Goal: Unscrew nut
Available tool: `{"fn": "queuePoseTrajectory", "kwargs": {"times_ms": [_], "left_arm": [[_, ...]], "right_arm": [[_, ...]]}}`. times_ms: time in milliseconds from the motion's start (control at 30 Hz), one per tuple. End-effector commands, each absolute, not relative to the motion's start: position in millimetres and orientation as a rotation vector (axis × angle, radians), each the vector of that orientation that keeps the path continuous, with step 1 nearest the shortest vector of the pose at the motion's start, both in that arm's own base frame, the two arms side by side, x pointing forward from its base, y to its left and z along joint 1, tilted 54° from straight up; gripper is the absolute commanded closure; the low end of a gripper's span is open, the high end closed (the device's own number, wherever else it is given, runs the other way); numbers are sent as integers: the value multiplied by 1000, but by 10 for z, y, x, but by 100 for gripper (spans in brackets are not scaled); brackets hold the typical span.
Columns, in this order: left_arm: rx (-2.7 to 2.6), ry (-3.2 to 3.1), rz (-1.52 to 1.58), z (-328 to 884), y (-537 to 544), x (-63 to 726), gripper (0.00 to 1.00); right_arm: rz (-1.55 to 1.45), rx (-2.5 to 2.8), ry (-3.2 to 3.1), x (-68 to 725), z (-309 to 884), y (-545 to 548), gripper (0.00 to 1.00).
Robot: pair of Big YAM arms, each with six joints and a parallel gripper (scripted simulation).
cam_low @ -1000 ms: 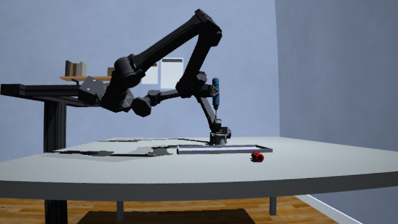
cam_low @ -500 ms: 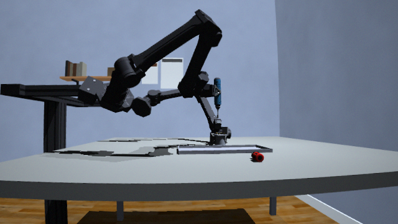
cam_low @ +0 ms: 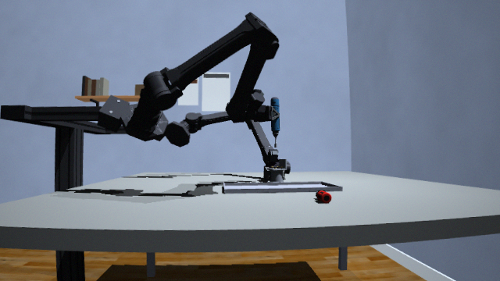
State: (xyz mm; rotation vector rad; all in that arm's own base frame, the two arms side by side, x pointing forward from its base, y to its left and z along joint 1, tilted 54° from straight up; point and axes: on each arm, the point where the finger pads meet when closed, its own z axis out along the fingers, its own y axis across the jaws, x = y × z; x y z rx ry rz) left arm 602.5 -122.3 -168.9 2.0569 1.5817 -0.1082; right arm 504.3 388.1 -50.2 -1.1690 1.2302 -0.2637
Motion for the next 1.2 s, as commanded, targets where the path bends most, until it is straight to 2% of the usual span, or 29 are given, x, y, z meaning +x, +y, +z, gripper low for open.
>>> {"fn": "queuePoseTrajectory", "kwargs": {"times_ms": [0,1167], "left_arm": [[2060,1569,-103,-1660,-1278,6049,41],[2060,1569,-103,-1660,-1278,6049,41]], "right_arm": [[-224,-1180,1187,5026,-468,4196,58],[-238,-1162,1184,5326,-427,4285,58]]}}
